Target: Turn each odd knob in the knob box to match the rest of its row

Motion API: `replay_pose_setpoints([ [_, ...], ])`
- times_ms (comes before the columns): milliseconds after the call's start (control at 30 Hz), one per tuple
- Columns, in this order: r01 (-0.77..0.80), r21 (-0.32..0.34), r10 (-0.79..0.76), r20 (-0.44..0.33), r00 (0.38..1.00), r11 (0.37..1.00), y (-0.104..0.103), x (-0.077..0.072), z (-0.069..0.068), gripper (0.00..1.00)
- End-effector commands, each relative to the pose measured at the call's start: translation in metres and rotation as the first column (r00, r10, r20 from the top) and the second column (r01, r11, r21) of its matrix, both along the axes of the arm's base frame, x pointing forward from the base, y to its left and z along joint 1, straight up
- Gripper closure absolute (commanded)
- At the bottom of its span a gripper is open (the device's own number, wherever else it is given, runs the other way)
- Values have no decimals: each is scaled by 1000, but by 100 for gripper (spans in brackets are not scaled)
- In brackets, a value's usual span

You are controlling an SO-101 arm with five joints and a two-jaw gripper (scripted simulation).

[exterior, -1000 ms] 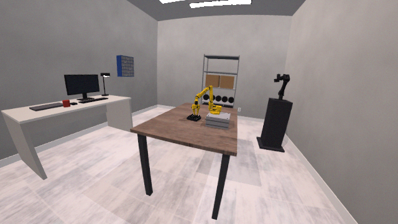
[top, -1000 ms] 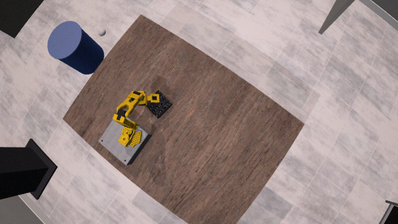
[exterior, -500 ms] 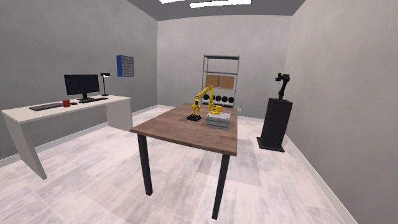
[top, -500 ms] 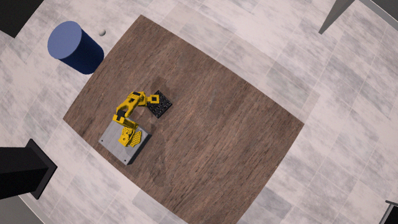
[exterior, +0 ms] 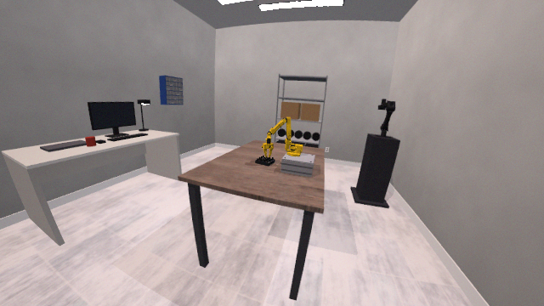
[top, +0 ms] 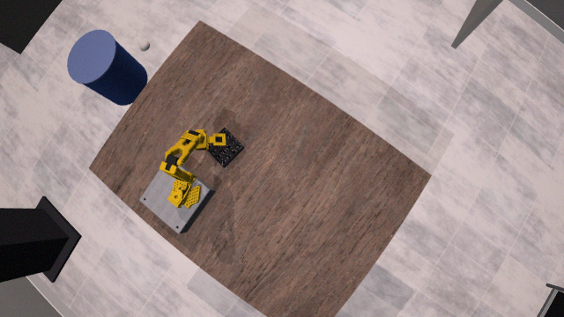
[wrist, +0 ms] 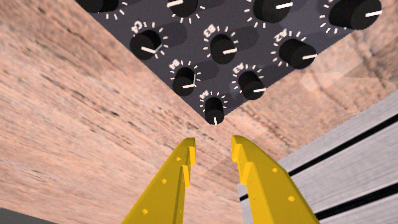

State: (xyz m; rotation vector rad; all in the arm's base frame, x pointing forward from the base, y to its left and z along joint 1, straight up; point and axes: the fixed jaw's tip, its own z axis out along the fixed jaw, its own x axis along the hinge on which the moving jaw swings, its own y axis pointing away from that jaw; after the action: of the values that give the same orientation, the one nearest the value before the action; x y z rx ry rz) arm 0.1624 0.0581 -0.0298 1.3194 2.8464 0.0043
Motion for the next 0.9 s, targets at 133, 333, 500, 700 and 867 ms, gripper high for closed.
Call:
replay_pose_setpoints([
  [133,-4,-3,4,-11,1000,1000,1,-3,-7,90],
  [333,-4,-3,4,-11,1000,1000,1,-4,-11,90],
  [500,-4,-3,4,-11,1000,1000,1,-4,-11,90],
  [700,-4,-3,4,-11,1000,1000,1,-4,-11,90],
  [867,-4,-3,4,-11,1000,1000,1,-4,-11,90],
])
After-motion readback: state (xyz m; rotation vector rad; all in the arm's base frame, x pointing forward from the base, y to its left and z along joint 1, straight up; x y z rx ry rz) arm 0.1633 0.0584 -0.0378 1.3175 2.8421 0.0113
